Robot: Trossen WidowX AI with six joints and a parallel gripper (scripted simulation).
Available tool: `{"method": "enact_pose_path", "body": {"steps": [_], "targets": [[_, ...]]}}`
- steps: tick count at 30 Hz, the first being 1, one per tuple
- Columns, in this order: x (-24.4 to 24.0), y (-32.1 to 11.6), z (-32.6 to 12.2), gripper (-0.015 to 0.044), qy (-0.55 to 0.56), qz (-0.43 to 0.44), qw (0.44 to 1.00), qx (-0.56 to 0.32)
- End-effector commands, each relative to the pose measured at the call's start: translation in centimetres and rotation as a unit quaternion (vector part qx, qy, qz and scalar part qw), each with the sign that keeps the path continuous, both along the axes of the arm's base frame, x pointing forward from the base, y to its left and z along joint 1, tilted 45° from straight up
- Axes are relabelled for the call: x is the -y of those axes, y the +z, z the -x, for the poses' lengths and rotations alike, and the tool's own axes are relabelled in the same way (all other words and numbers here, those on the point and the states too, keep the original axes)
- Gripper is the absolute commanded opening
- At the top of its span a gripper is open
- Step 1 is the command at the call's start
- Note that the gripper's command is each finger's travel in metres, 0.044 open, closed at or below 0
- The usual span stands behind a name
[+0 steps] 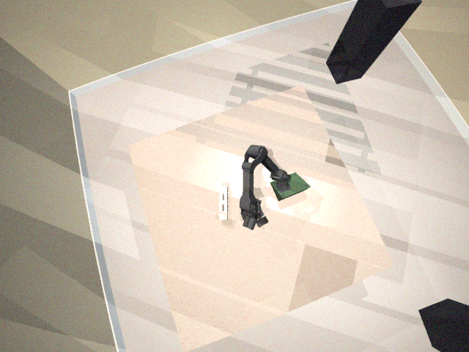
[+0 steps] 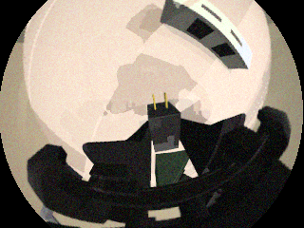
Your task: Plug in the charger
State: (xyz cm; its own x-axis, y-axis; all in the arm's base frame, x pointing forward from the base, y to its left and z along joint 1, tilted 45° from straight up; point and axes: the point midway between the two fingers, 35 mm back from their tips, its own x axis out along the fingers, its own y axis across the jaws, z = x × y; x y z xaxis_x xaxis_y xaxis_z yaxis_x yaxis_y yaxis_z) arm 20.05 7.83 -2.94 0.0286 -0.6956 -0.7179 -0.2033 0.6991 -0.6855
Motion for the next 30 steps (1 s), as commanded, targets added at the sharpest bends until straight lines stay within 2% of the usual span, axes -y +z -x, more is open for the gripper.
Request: {"method": "enact_pose_path", "body": {"steps": [1,30], "targets": [[0.3,0.0,-1.0,0.0,-0.019,-0.006,0.999,0.026],[4.2,-0.1,-5.6,0.0,-0.149,-0.022,0.977,0.15]]}}
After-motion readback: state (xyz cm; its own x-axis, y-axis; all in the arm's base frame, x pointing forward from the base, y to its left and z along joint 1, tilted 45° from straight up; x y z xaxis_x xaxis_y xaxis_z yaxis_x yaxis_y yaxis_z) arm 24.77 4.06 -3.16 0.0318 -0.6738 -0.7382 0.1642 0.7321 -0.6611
